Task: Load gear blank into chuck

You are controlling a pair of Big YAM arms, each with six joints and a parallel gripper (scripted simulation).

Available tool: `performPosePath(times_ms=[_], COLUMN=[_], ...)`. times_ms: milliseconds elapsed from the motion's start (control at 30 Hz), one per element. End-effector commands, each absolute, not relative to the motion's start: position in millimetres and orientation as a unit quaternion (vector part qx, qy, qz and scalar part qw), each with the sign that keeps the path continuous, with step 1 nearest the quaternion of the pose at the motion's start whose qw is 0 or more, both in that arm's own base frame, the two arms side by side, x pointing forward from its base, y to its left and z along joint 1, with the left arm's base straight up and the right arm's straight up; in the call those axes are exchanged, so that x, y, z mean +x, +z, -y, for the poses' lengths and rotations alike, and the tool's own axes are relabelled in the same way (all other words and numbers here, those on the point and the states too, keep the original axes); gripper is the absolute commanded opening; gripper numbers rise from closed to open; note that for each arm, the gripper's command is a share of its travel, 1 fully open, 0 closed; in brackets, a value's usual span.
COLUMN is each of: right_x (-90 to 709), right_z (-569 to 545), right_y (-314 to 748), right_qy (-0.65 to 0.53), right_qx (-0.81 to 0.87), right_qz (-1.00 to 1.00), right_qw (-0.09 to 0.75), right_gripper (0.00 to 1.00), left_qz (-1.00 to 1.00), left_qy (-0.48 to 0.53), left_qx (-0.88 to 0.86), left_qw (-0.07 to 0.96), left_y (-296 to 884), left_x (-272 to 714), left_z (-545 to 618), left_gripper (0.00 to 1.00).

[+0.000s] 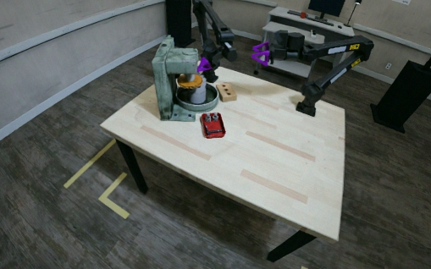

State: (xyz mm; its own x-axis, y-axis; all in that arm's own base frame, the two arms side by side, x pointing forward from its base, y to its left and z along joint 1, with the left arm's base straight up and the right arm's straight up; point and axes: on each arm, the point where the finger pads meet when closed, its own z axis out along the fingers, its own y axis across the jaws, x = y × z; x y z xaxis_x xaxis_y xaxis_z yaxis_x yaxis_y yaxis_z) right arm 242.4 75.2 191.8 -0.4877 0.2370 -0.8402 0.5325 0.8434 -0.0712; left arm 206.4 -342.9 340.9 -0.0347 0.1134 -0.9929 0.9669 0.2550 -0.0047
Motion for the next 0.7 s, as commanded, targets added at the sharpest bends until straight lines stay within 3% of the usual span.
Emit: performPosePath(times_ms=[0,667], right_x=[243.3,242.7], right_z=[-72.9,-72.2], right_y=[178.1,156.5], right_qy=[-0.169,-0.169], right_qx=[0.225,0.225], right_qz=[-0.848,-0.848], right_qw=[0.449,0.448], right_gripper=[0.00,0.00], left_qz=[-0.576,-0.576], left_qy=[-0.412,-0.412], left_qx=[0.448,0.448], left_qw=[0.546,0.546], left_y=[365.4,365.4], left_x=[208.3,208.3], left_z=[343.8,343.8], left_gripper=[1.00,1.00])
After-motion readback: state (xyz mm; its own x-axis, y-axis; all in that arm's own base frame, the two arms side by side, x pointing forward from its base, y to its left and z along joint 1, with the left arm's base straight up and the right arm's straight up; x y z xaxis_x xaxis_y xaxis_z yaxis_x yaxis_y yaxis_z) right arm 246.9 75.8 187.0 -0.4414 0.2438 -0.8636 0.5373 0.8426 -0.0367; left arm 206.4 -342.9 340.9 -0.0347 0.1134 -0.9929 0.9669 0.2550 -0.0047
